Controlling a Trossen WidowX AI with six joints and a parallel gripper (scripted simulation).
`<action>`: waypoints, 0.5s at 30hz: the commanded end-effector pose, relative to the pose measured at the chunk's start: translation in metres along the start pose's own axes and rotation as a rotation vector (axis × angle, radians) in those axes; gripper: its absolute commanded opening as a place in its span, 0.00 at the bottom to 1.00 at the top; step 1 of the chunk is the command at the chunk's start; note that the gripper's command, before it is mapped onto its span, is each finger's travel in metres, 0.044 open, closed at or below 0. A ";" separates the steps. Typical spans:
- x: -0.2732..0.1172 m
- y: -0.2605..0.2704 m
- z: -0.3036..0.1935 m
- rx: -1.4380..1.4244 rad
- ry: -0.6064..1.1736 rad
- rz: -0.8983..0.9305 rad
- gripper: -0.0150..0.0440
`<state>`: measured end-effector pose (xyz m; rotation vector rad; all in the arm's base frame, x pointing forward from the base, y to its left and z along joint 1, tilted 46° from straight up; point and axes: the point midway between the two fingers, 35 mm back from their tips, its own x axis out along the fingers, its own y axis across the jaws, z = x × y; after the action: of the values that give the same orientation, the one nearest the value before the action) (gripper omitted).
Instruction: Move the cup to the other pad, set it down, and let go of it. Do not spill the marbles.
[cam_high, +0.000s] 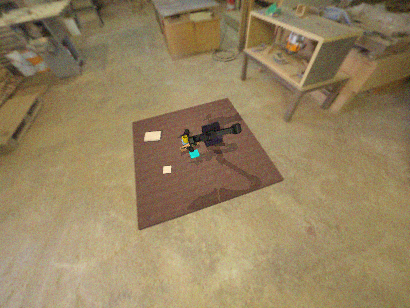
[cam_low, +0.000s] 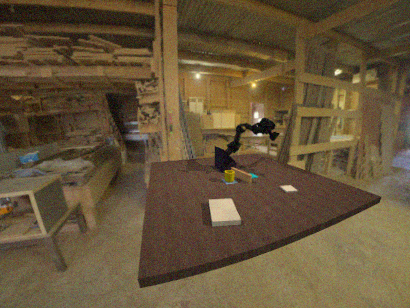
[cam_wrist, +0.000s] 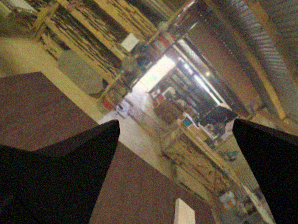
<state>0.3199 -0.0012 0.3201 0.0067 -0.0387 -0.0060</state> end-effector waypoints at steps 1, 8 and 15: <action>0.002 -0.001 -0.003 -0.011 0.012 0.000 0.89; 0.039 -0.026 -0.116 -0.352 0.475 0.114 0.58; 0.027 -0.056 -0.236 -0.526 0.870 0.434 0.54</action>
<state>0.3626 -0.0462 0.1220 -0.4879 0.7217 0.2916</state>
